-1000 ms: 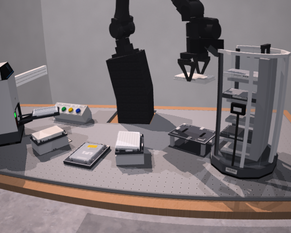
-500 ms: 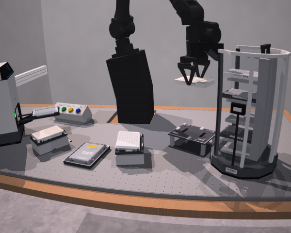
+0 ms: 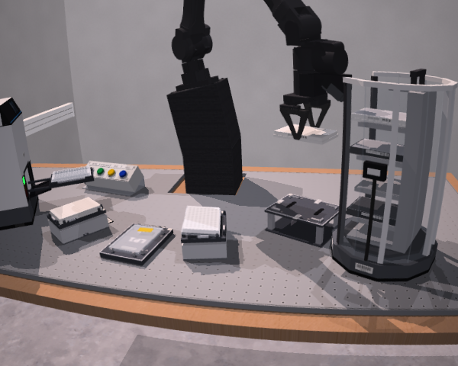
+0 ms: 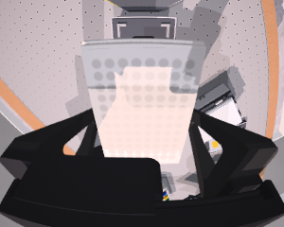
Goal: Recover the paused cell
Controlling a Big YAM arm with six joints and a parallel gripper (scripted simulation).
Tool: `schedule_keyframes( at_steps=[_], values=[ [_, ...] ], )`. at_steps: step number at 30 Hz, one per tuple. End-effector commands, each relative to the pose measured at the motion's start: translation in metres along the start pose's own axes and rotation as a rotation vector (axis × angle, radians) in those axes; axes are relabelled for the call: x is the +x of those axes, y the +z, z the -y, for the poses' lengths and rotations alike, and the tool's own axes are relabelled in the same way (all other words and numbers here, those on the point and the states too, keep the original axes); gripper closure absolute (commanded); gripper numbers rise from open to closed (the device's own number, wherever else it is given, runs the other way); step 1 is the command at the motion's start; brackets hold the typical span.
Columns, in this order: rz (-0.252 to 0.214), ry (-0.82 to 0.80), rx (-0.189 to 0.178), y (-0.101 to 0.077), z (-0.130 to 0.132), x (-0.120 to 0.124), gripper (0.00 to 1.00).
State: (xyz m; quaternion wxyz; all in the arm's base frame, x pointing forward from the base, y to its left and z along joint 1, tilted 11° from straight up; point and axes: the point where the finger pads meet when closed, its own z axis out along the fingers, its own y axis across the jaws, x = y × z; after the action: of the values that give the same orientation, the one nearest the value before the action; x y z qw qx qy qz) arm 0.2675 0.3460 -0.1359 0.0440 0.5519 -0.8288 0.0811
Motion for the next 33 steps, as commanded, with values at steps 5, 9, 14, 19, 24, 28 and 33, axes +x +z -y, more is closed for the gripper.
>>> schedule_keyframes(
  at_steps=[5,9,14,19,24,28,33],
  values=[
    [0.007,0.004,0.003,0.011,0.006,-0.004,0.16],
    [0.004,0.002,0.003,0.016,0.005,-0.002,0.16],
    [0.004,0.005,0.002,0.020,0.006,-0.002,0.16],
    [0.008,0.001,0.003,0.023,0.005,-0.004,0.16],
    [0.002,0.004,0.002,0.029,0.006,0.000,0.16],
    [0.007,0.002,0.003,0.032,0.005,-0.003,0.16],
    [0.001,0.004,0.002,0.036,0.005,-0.001,0.16]
  ],
)
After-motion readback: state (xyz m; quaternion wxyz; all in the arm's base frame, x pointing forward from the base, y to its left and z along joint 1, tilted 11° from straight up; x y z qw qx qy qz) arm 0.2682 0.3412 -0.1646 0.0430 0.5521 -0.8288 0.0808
